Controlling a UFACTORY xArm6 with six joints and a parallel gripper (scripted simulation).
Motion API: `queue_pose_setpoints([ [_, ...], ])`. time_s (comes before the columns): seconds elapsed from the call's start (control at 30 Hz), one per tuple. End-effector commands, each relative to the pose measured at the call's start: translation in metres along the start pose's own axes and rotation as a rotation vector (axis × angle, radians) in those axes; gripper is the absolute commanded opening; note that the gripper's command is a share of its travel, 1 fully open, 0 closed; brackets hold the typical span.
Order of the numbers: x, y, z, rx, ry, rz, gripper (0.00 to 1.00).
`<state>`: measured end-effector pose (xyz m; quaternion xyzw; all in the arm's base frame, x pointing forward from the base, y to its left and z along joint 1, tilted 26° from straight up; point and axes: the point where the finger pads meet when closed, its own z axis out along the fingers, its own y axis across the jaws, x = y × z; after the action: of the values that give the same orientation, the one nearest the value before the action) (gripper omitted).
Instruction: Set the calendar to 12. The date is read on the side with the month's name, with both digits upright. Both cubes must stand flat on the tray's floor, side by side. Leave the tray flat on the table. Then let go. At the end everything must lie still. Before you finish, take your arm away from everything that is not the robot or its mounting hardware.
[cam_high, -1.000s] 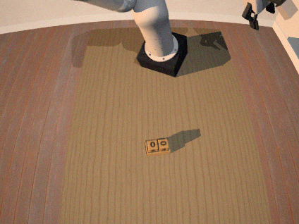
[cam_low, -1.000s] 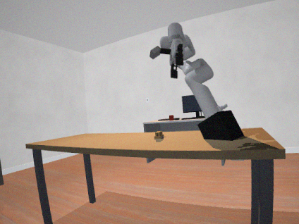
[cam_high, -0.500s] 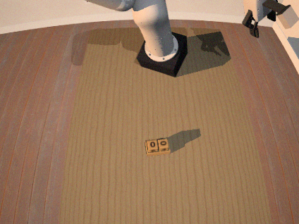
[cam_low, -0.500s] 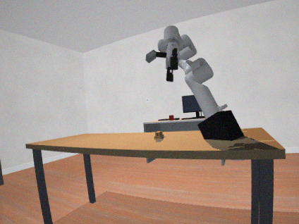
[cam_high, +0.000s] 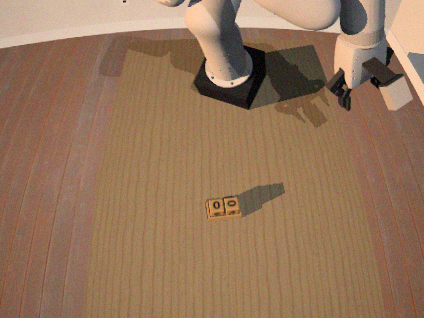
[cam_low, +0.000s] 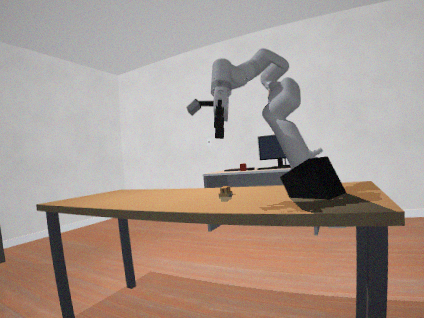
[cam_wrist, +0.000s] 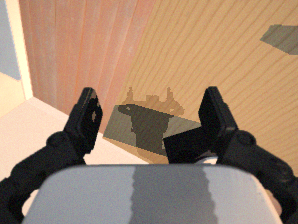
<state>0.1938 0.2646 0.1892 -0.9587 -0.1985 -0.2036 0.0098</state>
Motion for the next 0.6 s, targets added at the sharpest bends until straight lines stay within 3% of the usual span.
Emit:
queue_pose_setpoints([
  [0.0, 0.026, 0.054, 0.015, -0.043, -0.005, 0.054, 1.0],
  [0.03, 0.026, 0.054, 0.015, -0.043, -0.005, 0.054, 1.0],
  [0.07, 0.031, 0.08, 0.02, -0.067, -0.008, 0.079, 1.0],
  [0.13, 0.031, 0.08, 0.02, -0.067, -0.008, 0.079, 1.0],
  [0.17, 0.035, 0.106, 0.024, -0.092, -0.012, 0.104, 1.0],
  [0.27, 0.035, 0.106, 0.024, -0.092, -0.012, 0.104, 1.0],
  [0.33, 0.036, 0.157, 0.03, -0.14, -0.021, 0.153, 1.0],
  [0.4, 0.036, 0.157, 0.03, -0.14, -0.021, 0.153, 1.0],
  [0.43, 0.034, 0.181, 0.031, -0.163, -0.027, 0.177, 1.0],
  [0.47, 0.034, 0.181, 0.031, -0.163, -0.027, 0.177, 1.0],
  [0.57, 0.026, 0.225, 0.032, -0.206, -0.038, 0.219, 1.0],
])
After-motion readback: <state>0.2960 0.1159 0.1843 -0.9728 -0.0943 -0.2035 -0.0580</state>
